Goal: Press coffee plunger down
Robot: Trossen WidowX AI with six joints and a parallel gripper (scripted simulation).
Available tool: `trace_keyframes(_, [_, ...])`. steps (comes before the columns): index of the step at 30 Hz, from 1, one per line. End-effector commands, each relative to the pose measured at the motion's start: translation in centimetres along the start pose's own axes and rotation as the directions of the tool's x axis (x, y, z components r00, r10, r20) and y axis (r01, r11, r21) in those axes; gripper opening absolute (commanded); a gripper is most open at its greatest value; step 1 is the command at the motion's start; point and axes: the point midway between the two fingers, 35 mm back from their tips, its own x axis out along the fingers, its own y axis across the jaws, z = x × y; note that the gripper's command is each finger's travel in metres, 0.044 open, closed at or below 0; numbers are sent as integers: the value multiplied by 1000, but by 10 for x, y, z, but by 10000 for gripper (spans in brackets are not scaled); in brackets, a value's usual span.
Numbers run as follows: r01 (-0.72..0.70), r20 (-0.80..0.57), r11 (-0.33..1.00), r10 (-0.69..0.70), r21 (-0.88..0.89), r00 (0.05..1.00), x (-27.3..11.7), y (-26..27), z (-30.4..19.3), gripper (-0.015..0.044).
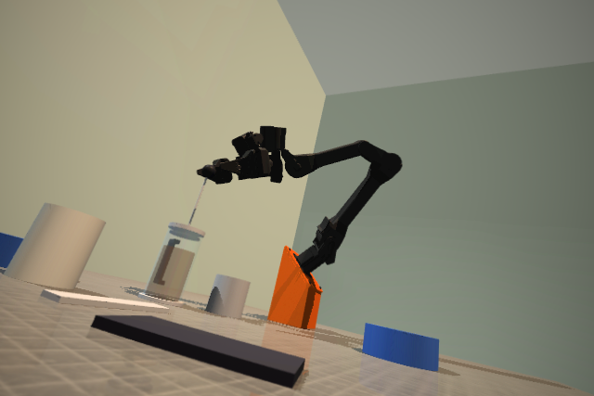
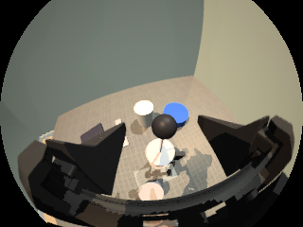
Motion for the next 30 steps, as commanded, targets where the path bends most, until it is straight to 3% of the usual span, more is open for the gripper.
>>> trace_keyframes(1, [4,1,1000,-4,4,1000,3,-1,0,414])
trace_keyframes(12, [4,1,1000,-4,4,1000,3,-1,0,125])
trace_keyframes(30, [5,0,1000,-5,4,1000,11,-2,-8,121])
